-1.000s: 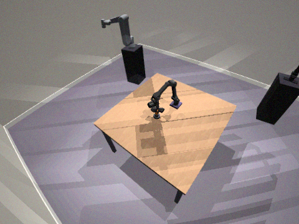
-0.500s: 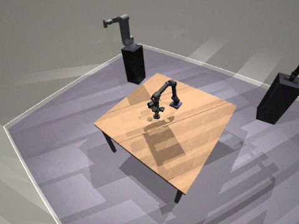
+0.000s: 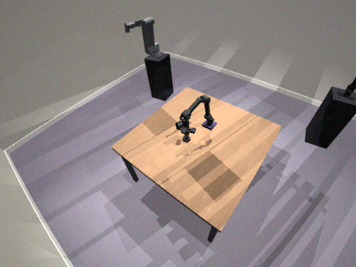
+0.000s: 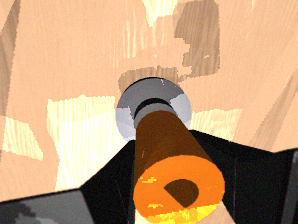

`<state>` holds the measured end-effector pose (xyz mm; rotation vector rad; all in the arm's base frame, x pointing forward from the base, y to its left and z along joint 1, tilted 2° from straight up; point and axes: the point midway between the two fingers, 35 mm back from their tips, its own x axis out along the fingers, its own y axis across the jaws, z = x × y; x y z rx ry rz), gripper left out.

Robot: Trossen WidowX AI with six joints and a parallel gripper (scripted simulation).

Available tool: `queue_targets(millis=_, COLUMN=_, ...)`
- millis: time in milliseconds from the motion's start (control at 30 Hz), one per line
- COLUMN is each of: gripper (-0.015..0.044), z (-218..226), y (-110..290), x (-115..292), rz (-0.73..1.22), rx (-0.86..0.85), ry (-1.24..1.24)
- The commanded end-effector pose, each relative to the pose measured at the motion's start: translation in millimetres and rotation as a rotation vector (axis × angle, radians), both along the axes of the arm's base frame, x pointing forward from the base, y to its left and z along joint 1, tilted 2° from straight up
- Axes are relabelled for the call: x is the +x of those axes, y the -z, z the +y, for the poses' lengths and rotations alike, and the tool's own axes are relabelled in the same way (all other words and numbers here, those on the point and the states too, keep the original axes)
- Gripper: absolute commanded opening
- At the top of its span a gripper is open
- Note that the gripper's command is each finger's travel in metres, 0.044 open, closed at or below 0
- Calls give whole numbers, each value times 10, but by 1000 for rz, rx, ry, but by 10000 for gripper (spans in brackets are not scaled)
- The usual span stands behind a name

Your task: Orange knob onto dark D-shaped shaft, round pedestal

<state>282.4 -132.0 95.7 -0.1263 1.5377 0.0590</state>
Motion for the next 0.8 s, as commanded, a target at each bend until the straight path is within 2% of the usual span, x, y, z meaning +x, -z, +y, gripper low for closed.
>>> queue_targets(millis=0, gripper=0, z=12, y=2, x=-16, rz=-1, rx=2, ry=-4)
queue_targets(millis=633, gripper=0, z=22, y=-42, x=-30, rz=-1, rx=3, ry=-4)
queue_targets(millis=767, gripper=0, z=22, y=-46, x=-30, rz=2, rx=0, ry=-90)
